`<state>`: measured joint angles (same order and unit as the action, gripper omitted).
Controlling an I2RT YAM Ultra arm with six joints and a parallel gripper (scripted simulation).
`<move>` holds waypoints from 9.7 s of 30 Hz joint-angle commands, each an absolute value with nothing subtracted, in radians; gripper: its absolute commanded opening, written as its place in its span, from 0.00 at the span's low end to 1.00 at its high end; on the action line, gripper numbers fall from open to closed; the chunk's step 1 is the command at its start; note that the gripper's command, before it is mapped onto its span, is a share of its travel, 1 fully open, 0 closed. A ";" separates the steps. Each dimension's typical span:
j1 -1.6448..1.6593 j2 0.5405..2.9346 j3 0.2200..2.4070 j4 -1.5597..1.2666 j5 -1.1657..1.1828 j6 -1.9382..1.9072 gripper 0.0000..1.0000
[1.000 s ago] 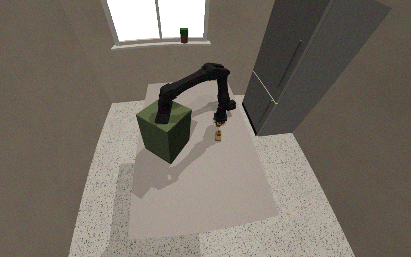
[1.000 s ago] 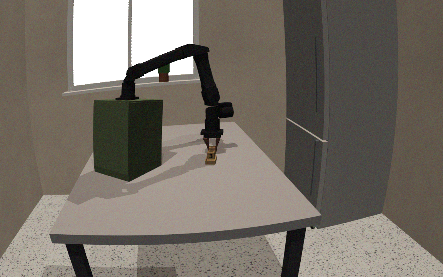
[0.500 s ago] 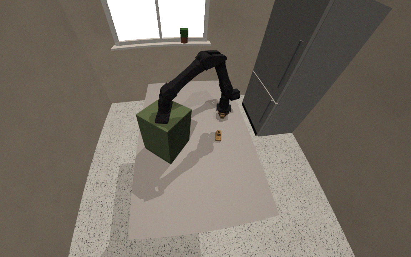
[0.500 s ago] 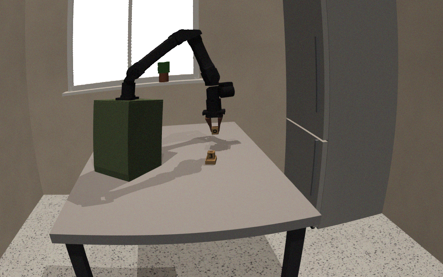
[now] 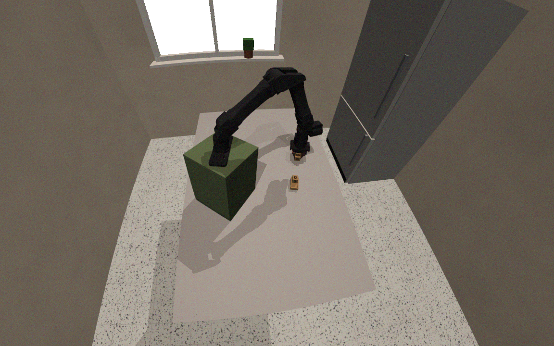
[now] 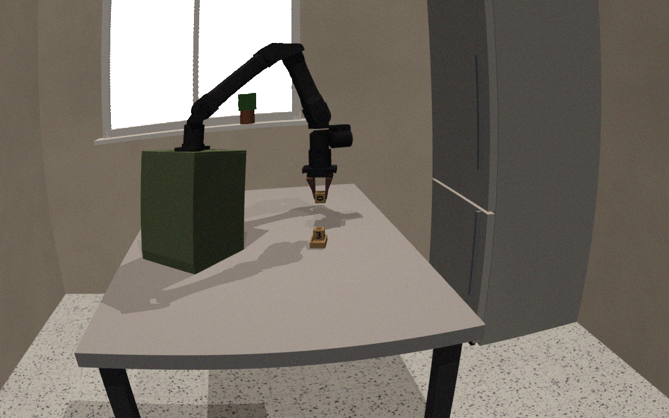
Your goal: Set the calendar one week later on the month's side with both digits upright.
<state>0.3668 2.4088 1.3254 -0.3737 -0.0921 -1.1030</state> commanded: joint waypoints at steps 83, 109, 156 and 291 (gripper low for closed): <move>0.074 2.548 1.212 -0.142 -0.119 -1.379 0.27; 0.076 2.548 1.213 -0.142 -0.119 -1.379 0.27; 0.079 2.578 1.227 -0.126 -0.118 -1.376 0.27; 0.088 2.676 1.279 -0.080 -0.118 -1.367 0.27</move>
<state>0.0879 2.6827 1.2762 -0.0811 -0.1143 -1.3678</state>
